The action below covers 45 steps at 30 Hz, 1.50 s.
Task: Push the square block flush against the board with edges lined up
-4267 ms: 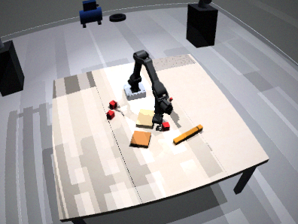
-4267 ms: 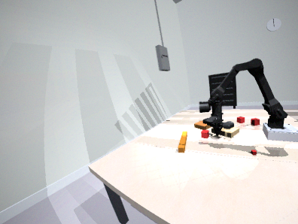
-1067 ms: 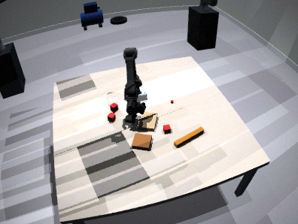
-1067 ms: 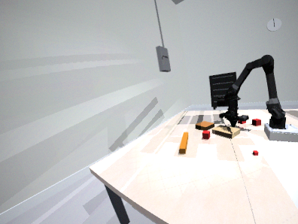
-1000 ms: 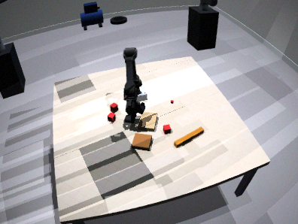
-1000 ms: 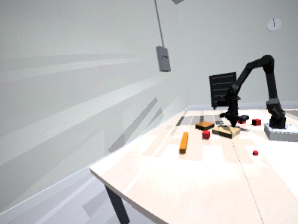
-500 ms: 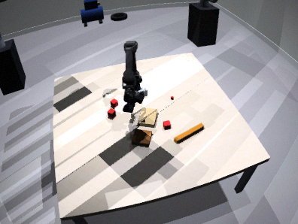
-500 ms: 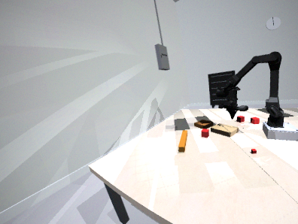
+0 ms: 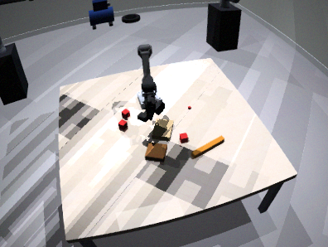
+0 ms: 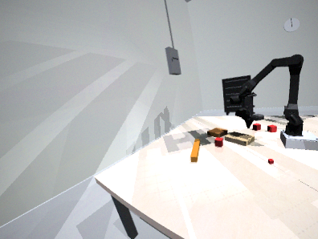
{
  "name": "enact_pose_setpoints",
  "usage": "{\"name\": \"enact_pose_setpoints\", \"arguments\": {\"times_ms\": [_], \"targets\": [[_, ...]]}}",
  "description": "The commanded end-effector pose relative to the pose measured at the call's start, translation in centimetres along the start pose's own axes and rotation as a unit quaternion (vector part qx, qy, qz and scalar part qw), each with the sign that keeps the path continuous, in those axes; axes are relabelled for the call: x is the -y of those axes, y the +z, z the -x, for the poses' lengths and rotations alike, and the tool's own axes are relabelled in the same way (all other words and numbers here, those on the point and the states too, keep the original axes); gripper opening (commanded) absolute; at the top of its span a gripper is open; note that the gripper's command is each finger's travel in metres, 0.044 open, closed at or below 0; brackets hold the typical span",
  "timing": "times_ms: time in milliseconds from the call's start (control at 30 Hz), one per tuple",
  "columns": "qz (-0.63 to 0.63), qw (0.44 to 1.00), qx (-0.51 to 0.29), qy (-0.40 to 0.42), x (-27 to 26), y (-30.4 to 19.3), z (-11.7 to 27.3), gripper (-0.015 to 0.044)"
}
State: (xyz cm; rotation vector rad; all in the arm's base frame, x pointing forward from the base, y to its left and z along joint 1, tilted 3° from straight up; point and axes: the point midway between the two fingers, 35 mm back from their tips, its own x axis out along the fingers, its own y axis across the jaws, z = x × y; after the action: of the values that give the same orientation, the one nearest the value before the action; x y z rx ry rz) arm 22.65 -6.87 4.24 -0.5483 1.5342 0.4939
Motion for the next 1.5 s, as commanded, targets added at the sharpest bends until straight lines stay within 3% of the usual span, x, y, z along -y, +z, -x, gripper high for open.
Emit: {"name": "enact_pose_setpoints", "arguments": {"times_ms": [0,500,1000,1200,1367,1467], "targets": [[-0.056,0.998,0.001,0.0,-1.0,0.6,0.1,0.0],[-0.312,0.95,0.002,0.003,-5.4,2.9,0.1,0.0],[-0.546,0.837,0.0,0.005,-9.9,4.1,0.0,0.0],[-0.568,0.823,-0.001,0.005,-10.4,4.1,0.0,0.0],[-0.568,0.823,-0.001,0.005,-10.4,4.2,-5.2,0.0],[-0.568,0.823,-0.001,0.005,-10.5,4.1,-5.5,0.0]]}}
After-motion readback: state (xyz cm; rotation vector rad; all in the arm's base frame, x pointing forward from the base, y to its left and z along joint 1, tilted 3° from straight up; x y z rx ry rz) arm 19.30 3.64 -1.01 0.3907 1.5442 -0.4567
